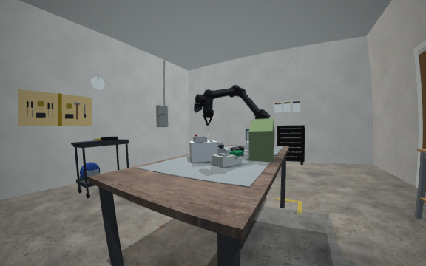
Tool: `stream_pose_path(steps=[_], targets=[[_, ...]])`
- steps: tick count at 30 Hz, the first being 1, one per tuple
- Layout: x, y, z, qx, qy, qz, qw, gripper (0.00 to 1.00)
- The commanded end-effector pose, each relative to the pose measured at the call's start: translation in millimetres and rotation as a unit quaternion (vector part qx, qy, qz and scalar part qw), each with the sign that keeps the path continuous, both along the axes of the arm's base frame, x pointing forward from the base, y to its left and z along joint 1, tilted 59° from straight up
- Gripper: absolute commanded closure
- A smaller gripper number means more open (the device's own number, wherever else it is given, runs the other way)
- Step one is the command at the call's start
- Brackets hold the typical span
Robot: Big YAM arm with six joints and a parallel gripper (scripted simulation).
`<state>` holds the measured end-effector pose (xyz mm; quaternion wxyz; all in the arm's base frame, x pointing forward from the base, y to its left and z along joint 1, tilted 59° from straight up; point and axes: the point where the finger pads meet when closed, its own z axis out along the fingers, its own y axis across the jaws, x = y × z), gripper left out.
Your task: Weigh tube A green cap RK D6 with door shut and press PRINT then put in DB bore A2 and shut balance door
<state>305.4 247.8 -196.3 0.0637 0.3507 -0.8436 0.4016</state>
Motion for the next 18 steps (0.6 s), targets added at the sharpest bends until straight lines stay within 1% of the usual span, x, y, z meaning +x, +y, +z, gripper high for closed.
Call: stream_pose_path(steps=[1,2,3,4,6,7,9,10,11,12,13,14,15,16,17,18], targets=[[-4.0,23.6,-15.7,0.007,0.005,0.027,1.000,0.91],[-4.0,23.6,-15.7,0.007,0.005,0.027,1.000,0.91],[-10.8,20.0,-19.1,-0.010,0.022,0.037,0.999,0.91],[-15.1,20.9,-27.7,-0.008,0.024,0.041,0.999,0.91],[-26.4,17.8,-40.3,-0.026,0.046,0.061,0.997,0.91],[-31.1,17.7,-48.2,-0.028,0.051,0.069,0.996,0.91],[-42.5,14.5,-62.0,-0.027,0.051,0.069,0.996,0.91],[-53.8,2.9,-67.9,-0.036,0.057,0.068,0.995,0.91],[-61.5,-5.8,-70.6,-0.041,0.054,0.061,0.996,0.91],[-58.8,6.6,-78.2,-0.038,0.063,0.078,0.994,0.91],[-62.3,8.1,-83.9,-0.045,0.072,0.088,0.992,0.91],[-68.1,5.4,-89.8,-0.052,0.081,0.096,0.991,0.91],[-73.0,4.3,-97.3,-0.048,0.078,0.096,0.991,0.91],[-82.1,-5.2,-102.4,-0.055,0.083,0.095,0.991,0.91],[-86.1,-11.8,-102.1,-0.059,0.084,0.094,0.990,0.91],[-86.1,-11.8,-102.1,-0.059,0.084,0.094,0.990,0.91]])
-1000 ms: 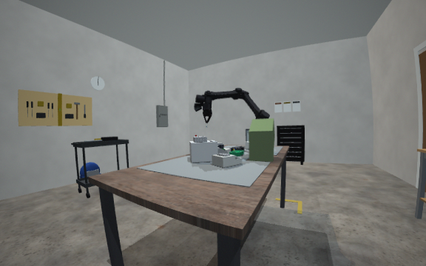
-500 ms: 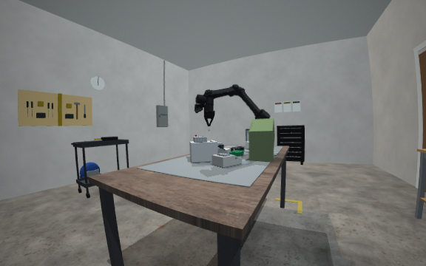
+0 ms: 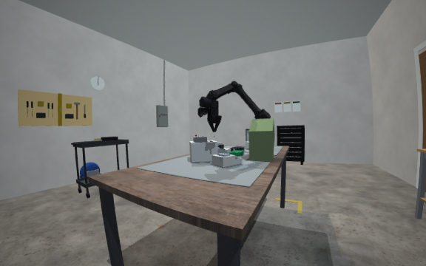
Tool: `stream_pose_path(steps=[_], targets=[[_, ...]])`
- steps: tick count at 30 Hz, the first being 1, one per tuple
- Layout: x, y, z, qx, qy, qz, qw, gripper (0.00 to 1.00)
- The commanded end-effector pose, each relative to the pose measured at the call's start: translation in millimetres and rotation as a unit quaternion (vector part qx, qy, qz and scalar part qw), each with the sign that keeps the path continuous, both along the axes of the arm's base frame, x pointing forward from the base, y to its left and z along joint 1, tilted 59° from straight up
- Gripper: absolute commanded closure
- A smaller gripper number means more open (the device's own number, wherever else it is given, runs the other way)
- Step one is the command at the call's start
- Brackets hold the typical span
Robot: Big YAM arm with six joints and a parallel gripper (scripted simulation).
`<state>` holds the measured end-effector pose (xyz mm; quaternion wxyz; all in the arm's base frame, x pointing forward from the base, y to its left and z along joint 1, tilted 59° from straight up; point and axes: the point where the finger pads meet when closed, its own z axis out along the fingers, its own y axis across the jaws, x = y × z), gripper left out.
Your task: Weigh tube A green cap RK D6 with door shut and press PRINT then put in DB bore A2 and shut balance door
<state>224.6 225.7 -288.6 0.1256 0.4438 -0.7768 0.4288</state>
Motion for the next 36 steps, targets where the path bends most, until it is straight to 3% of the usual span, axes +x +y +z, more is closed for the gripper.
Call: stream_pose_path(steps=[1,4,5,10,11,18,20,25,28,30,36], targets=[[-5.3,10.3,-9.8,0.007,0.002,0.014,1.000,0.91],[-16.8,10.4,-26.3,-0.015,0.029,0.042,0.999,0.91],[-20.9,10.0,-35.4,-0.006,0.024,0.042,0.999,0.91],[-47.8,-10.8,-62.8,-0.031,0.051,0.068,0.996,0.91],[-62.6,-39.1,-61.1,-0.053,0.061,0.067,0.995,0.91],[-71.1,-35.9,-80.2,-0.067,0.080,0.092,0.990,0.91],[-86.2,-63.2,-85.0,-0.075,0.079,0.088,0.990,0.91],[-72.4,-38.1,-76.5,-0.054,0.071,0.080,0.993,0.91],[-74.3,-50.1,-73.2,-0.066,0.077,0.078,0.992,0.91],[-80.9,-72.5,-77.1,-0.085,0.086,0.075,0.990,0.91],[-74.9,-58.8,-78.2,-0.069,0.080,0.077,0.991,0.91]])
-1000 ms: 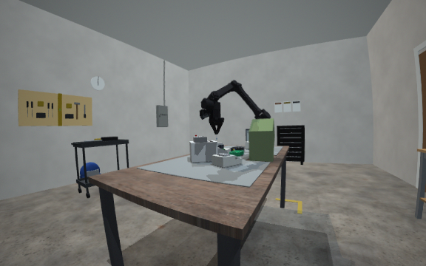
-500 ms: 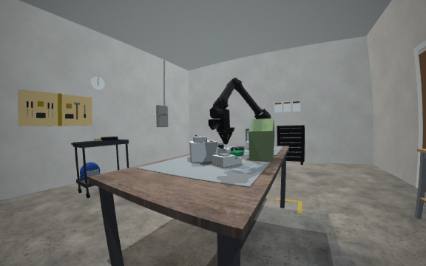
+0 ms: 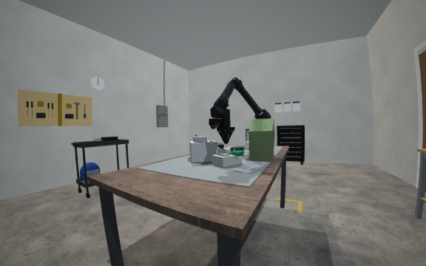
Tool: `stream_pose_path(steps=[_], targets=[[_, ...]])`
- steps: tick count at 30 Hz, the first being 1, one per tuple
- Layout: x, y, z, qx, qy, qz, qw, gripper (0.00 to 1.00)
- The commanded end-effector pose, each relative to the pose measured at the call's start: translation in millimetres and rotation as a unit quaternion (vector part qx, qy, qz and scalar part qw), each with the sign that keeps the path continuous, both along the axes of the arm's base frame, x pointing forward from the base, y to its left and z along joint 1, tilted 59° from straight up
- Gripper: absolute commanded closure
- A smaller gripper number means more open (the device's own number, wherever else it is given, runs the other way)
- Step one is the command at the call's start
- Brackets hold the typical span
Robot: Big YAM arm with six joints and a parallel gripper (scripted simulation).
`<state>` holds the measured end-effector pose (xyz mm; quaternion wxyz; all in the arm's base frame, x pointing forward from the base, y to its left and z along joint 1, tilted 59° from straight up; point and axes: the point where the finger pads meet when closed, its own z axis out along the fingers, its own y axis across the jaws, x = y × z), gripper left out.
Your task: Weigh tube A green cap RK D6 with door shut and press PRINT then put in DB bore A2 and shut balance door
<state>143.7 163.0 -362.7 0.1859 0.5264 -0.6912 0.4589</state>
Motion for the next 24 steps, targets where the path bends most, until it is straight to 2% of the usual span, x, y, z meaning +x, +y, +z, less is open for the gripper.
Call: stream_pose_path(steps=[1,6,24], targets=[[6.2,4.0,-2.7,0.007,0.000,-0.004,1.000,0.91],[7.8,6.3,3.3,0.011,-0.001,-0.004,1.000,0.91],[6.7,3.7,0.1,0.008,0.000,-0.005,1.000,0.91]])
